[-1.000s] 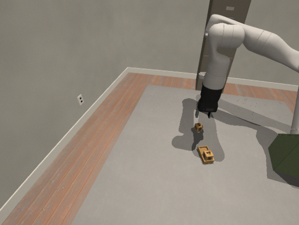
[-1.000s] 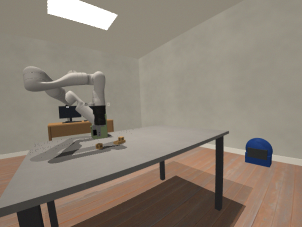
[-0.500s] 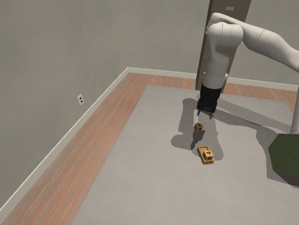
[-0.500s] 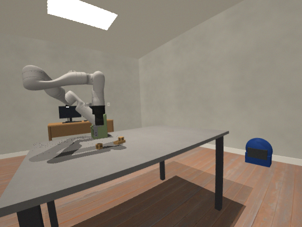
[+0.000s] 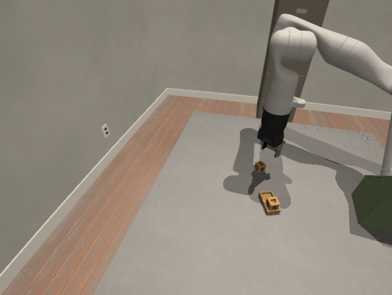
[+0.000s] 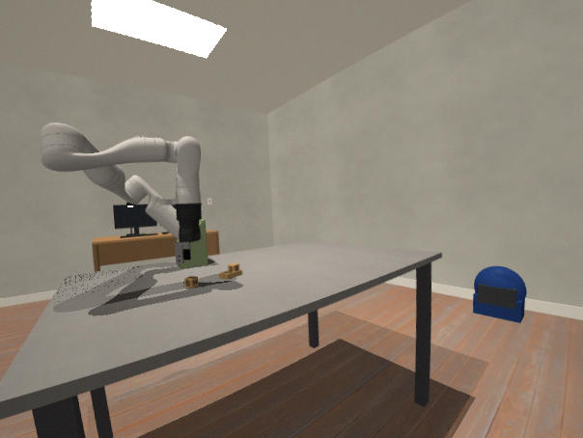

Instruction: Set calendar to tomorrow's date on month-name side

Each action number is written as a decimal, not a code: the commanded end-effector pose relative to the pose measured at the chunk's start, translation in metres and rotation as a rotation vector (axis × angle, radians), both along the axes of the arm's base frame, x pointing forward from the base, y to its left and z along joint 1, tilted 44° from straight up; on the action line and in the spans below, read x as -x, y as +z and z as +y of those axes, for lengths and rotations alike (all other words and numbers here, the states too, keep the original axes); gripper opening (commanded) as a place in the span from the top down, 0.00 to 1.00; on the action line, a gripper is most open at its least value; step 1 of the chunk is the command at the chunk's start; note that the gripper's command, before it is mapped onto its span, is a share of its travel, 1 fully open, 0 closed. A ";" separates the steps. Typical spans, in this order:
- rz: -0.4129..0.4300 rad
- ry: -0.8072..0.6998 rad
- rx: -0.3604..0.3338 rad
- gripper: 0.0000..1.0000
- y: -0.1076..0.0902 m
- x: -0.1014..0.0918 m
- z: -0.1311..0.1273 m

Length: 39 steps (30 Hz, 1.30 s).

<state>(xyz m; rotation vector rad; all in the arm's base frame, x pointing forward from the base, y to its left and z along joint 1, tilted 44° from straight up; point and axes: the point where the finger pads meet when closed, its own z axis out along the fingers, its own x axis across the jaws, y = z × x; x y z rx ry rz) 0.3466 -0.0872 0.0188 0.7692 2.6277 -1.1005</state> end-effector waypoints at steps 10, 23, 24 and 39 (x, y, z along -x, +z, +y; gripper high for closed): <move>-0.253 -0.246 0.009 0.00 0.002 0.001 0.002; -0.557 -0.550 0.017 0.00 0.000 0.002 0.006; -0.584 -0.577 0.018 0.00 0.000 0.001 0.006; -0.906 -0.899 0.024 0.00 -0.002 -0.004 0.011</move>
